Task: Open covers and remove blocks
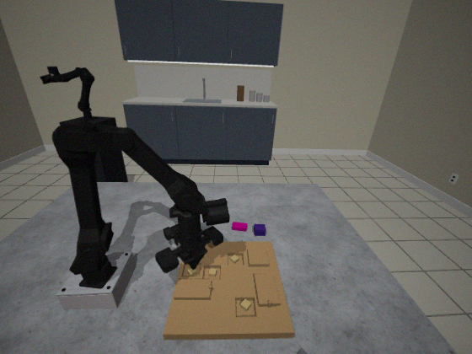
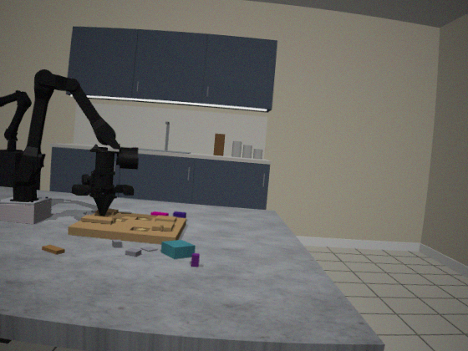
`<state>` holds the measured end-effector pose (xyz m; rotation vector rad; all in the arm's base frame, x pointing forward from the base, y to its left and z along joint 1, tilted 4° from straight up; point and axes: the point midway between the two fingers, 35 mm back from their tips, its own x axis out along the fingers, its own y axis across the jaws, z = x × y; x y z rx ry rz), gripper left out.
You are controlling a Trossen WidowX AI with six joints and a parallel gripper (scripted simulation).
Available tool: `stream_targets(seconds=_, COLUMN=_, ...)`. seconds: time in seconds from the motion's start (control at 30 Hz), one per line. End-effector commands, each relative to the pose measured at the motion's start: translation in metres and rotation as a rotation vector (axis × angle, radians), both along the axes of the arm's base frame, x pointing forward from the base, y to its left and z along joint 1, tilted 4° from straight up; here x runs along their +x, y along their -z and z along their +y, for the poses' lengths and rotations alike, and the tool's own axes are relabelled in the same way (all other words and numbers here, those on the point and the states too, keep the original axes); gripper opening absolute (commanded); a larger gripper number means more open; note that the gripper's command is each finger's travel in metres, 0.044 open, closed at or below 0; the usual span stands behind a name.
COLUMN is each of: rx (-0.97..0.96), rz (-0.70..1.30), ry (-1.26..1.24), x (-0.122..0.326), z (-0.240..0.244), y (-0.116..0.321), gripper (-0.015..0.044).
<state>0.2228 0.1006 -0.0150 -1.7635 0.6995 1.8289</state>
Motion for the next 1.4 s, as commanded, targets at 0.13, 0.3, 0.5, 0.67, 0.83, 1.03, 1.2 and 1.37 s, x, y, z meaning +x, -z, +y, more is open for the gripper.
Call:
stream_targets(seconds=0.13, rx=0.003, rz=0.005, ry=-0.01, x=-0.0003, z=-0.0048, y=-0.0076, gripper=0.0)
stream_targets(seconds=0.3, rx=0.005, rz=0.007, ry=-0.016, x=-0.0005, z=-0.0077, y=-0.0123, gripper=0.0)
stream_targets(seconds=0.5, rx=0.005, rz=0.007, ry=-0.017, x=-0.0005, z=-0.0079, y=-0.0124, gripper=0.0)
stream_targets(seconds=0.67, rx=0.005, rz=0.007, ry=-0.017, x=-0.0005, z=-0.0079, y=-0.0124, gripper=0.0)
stream_targets(seconds=0.83, rx=0.005, rz=0.007, ry=-0.017, x=-0.0005, z=-0.0079, y=-0.0124, gripper=0.0)
stream_targets(seconds=1.03, rx=0.005, rz=0.007, ry=-0.017, x=-0.0005, z=-0.0079, y=-0.0124, gripper=0.0)
stream_targets(seconds=1.2, rx=0.005, rz=0.007, ry=-0.017, x=-0.0005, z=-0.0079, y=-0.0124, gripper=0.0)
stream_targets(seconds=1.37, rx=0.001, rz=0.004, ry=-0.013, x=-0.0001, z=-0.0082, y=-0.0108, gripper=0.0)
